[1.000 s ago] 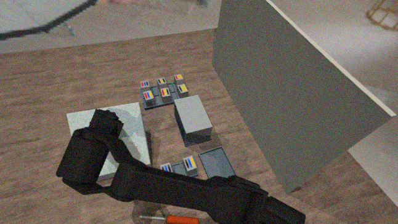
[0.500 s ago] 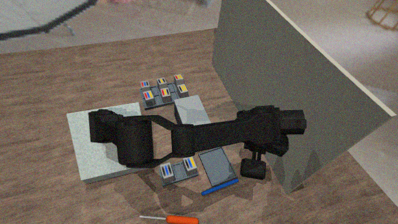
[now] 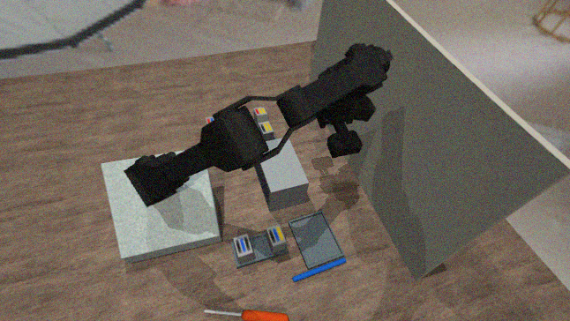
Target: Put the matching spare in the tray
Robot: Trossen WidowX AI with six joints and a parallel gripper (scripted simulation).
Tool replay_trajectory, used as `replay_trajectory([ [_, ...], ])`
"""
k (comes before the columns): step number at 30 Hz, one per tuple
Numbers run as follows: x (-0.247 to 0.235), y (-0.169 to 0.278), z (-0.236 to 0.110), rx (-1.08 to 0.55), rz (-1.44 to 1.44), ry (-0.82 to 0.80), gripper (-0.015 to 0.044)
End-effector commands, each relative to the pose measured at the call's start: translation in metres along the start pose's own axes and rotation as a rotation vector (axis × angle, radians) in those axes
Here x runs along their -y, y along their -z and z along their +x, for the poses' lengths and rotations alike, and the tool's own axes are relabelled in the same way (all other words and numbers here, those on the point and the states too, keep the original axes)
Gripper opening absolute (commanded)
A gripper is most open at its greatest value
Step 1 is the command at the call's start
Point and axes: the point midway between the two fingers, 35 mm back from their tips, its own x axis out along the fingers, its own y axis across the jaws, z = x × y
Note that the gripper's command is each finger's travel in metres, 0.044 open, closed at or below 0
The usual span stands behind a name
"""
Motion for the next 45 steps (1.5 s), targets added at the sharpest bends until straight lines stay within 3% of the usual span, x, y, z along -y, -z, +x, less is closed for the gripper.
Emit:
replay_trajectory([
  [1, -0.035, 0.020, -0.012, -0.064, -0.095, 0.026, 0.0440],
  [6, -0.035, 0.020, -0.009, -0.064, -0.095, 0.026, 0.0440],
  [12, -0.033, 0.023, 0.048, -0.061, -0.094, 0.029, 0.0440],
  [28, -0.036, 0.025, 0.048, -0.061, -0.114, 0.027, 0.0440],
  [38, -0.156, 0.124, 0.040, -0.057, -1.112, -0.038, 0.0440],
  [45, -0.191, 0.189, 0.044, -0.068, -1.626, -0.042, 0.0440],
])
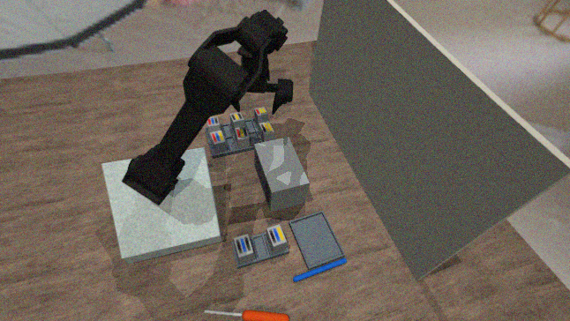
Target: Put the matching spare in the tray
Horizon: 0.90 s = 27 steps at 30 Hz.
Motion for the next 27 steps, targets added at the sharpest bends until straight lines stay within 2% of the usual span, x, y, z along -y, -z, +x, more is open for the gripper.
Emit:
replay_trajectory([
  [1, -0.044, -0.007, 0.009, -0.021, -0.308, -0.011, 0.0440],
  [11, -0.044, -0.007, 0.009, -0.021, -0.308, -0.011, 0.0440],
  [16, -0.046, -0.007, 0.046, -0.022, -0.307, -0.010, 0.0309],
  [17, -0.046, -0.007, 0.049, -0.023, -0.307, -0.010, 0.0300],
  [27, -0.046, -0.007, 0.049, -0.023, -0.307, -0.010, 0.0300],
])
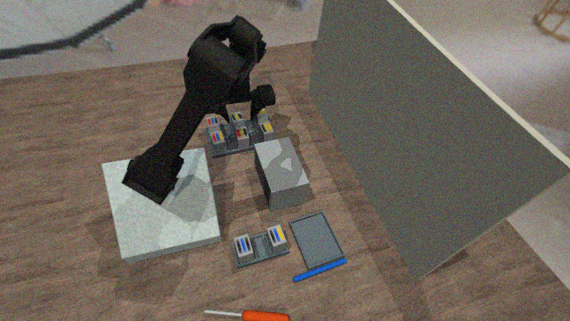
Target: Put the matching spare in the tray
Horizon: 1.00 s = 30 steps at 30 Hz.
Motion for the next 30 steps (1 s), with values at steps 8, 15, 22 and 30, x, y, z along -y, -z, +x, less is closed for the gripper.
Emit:
replay_trajectory([
  [8, 0.001, 0.000, 0.011, -0.004, -0.007, 0.003, 0.0300],
  [15, 0.002, 0.000, 0.023, -0.004, -0.007, 0.003, 0.0300],
  [22, 0.003, 0.000, 0.034, -0.004, -0.007, 0.003, 0.0300],
  [30, 0.003, 0.001, 0.048, -0.005, -0.007, 0.003, 0.0300],
])
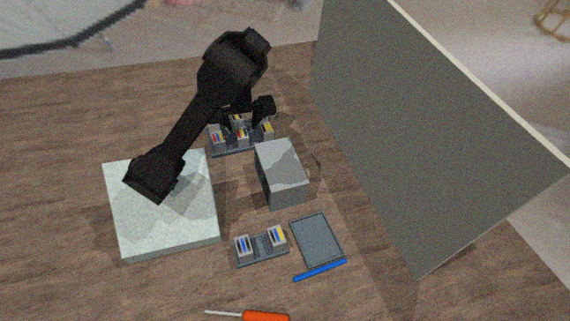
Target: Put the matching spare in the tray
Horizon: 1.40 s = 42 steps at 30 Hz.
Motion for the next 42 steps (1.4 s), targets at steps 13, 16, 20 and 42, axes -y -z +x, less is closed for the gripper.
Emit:
replay_trajectory([
  [13, -0.002, 0.004, 0.030, -0.012, -0.009, -0.003, 0.0300],
  [16, -0.002, 0.004, 0.035, -0.013, -0.009, -0.003, 0.0300],
  [20, -0.003, 0.005, 0.041, -0.014, -0.008, -0.003, 0.0300],
  [42, -0.003, 0.005, 0.043, -0.010, -0.002, -0.005, 0.0116],
])
